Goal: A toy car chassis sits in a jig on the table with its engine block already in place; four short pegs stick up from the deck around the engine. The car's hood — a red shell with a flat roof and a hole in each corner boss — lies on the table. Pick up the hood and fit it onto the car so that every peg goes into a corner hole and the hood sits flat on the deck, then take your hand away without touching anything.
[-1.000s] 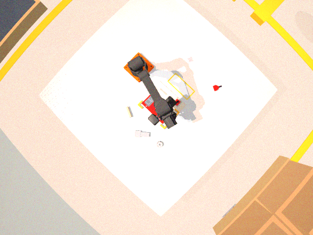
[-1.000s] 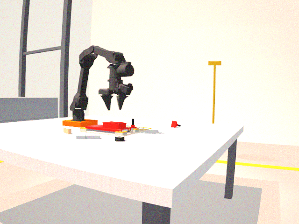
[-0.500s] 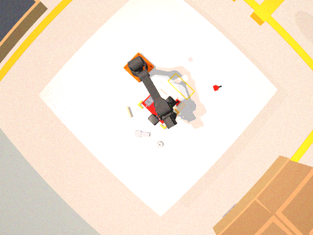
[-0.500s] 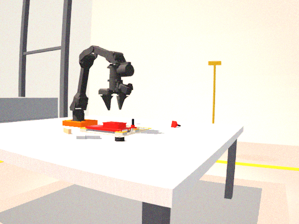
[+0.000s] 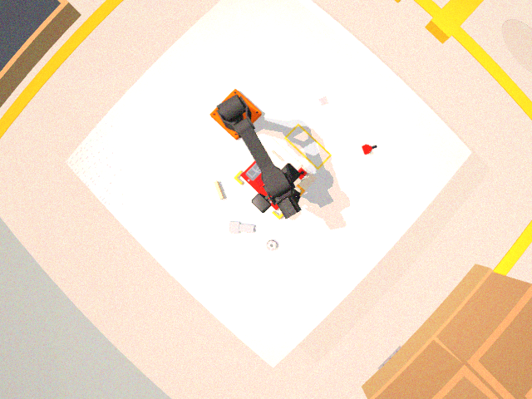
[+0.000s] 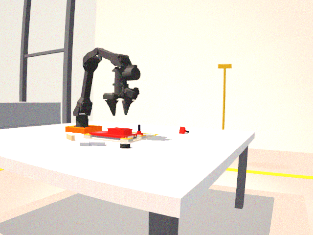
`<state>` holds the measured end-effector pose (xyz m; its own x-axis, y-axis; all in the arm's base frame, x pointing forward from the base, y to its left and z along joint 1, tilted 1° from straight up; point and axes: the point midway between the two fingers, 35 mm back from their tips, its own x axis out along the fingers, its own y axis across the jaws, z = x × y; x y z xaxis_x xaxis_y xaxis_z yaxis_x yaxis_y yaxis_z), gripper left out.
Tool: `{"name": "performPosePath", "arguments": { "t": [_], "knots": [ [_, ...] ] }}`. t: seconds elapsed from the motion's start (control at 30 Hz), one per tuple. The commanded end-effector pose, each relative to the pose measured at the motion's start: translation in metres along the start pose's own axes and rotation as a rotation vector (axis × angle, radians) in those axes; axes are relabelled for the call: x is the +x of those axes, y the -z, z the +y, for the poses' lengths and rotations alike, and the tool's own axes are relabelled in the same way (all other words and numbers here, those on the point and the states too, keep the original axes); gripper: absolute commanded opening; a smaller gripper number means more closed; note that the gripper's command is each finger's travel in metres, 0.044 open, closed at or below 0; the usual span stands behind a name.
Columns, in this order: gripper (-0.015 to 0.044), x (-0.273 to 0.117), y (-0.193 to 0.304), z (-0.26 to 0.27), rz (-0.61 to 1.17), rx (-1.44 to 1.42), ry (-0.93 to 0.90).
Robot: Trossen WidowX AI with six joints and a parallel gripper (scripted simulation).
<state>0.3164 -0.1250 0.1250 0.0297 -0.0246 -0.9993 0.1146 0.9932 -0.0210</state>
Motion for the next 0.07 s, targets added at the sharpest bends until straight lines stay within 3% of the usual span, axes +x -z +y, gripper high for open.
{"name": "performPosePath", "arguments": {
  "t": [0.0,0.03],
  "knots": [
    [0.044,-0.0002,0.0002,0.0001,0.001,0.002,-0.001],
    [0.044,-0.0002,0.0002,0.0001,0.001,0.002,-0.001]
  ]
}}
